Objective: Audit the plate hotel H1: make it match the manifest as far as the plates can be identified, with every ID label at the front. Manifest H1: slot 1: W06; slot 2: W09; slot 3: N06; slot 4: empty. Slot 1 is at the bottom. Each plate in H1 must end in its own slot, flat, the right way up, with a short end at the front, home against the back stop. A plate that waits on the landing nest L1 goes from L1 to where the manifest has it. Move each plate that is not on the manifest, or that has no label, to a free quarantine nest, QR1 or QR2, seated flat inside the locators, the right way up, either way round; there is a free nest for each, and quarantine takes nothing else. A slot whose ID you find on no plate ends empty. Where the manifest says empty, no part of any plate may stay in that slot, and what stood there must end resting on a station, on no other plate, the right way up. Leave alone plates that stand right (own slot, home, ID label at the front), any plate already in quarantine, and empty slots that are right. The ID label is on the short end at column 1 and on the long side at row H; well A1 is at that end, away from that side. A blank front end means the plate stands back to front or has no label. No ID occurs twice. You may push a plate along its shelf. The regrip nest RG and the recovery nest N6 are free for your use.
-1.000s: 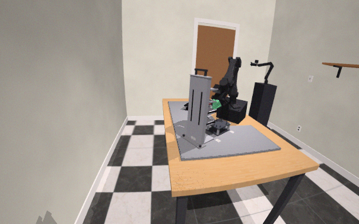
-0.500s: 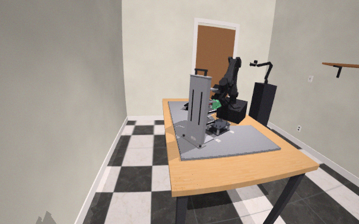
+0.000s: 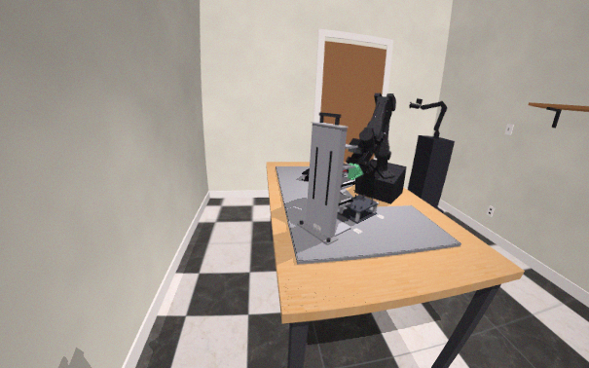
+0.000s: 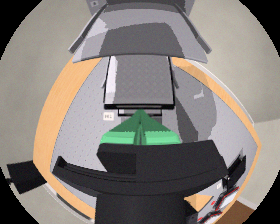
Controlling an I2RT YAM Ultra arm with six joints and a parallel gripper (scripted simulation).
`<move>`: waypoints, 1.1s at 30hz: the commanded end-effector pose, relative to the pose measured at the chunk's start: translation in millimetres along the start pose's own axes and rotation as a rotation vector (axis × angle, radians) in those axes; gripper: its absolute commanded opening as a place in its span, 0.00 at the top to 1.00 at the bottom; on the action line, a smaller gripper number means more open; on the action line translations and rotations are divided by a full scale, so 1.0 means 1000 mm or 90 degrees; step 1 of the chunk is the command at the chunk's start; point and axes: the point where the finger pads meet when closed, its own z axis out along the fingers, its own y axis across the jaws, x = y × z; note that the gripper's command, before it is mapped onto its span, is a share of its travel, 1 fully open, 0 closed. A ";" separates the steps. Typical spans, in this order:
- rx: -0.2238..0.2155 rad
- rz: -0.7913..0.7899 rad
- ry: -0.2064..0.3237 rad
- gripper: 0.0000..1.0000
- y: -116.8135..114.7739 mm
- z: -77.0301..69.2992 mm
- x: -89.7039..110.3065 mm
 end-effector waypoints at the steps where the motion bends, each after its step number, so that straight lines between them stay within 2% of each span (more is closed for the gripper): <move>1: 0.002 0.011 -0.036 1.00 -0.001 0.003 -0.024; 14: 0.002 0.011 -0.036 1.00 -0.001 0.003 -0.024; 15: 0.000 0.011 -0.038 1.00 0.001 0.001 -0.023; 16: -0.006 0.015 -0.058 1.00 0.003 -0.010 -0.032; 17: -0.006 0.009 -0.039 1.00 0.003 -0.009 -0.015; 18: -0.006 0.008 -0.032 1.00 0.003 -0.009 -0.009; 33: -0.004 0.006 -0.023 1.00 0.002 -0.024 0.011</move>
